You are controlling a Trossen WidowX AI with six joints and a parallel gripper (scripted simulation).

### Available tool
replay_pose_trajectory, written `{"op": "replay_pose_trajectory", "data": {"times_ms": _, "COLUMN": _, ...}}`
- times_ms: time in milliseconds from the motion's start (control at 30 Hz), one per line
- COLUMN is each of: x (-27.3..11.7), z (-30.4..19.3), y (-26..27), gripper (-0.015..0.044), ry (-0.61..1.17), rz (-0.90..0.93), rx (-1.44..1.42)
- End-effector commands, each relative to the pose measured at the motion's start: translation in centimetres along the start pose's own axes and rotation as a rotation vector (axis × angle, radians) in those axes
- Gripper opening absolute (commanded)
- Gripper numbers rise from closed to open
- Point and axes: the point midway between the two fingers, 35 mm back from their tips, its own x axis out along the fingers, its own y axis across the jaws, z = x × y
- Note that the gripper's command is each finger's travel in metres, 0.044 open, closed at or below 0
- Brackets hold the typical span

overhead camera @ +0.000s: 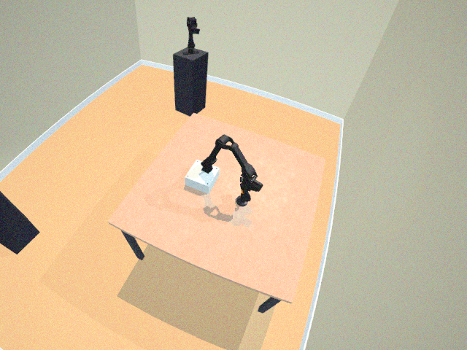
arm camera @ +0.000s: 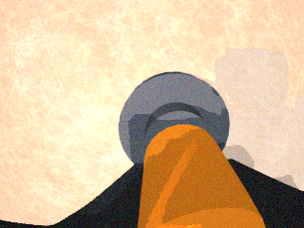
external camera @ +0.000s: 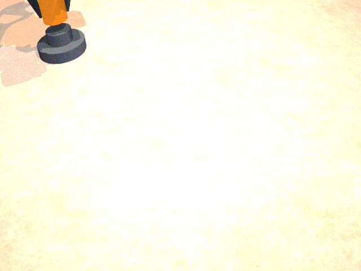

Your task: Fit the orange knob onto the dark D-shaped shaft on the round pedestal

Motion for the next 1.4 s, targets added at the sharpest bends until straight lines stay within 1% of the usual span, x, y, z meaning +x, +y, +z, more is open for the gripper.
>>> {"op": "replay_pose_trajectory", "data": {"times_ms": 0, "x": -0.34, "z": 0.14, "y": -0.16, "gripper": 0.0, "ry": 0.001, "rz": -0.004, "rx": -0.004}}
{"op": "replay_pose_trajectory", "data": {"times_ms": 100, "x": -0.45, "z": 0.16, "y": -0.17, "gripper": 0.0, "ry": 0.001, "rz": -0.004, "rx": -0.012}}
{"op": "replay_pose_trajectory", "data": {"times_ms": 367, "x": -0.29, "z": 0.06, "y": -0.11, "gripper": 0.0, "ry": 0.001, "rz": -0.004, "rx": -0.213}}
{"op": "replay_pose_trajectory", "data": {"times_ms": 1167, "x": 0.11, "z": 0.03, "y": -0.11, "gripper": 0.0, "ry": 0.001, "rz": -0.004, "rx": -0.213}}
{"op": "replay_pose_trajectory", "data": {"times_ms": 1367, "x": -0.45, "z": 0.15, "y": -0.16, "gripper": 0.0, "ry": 0.001, "rz": -0.004, "rx": -0.213}}
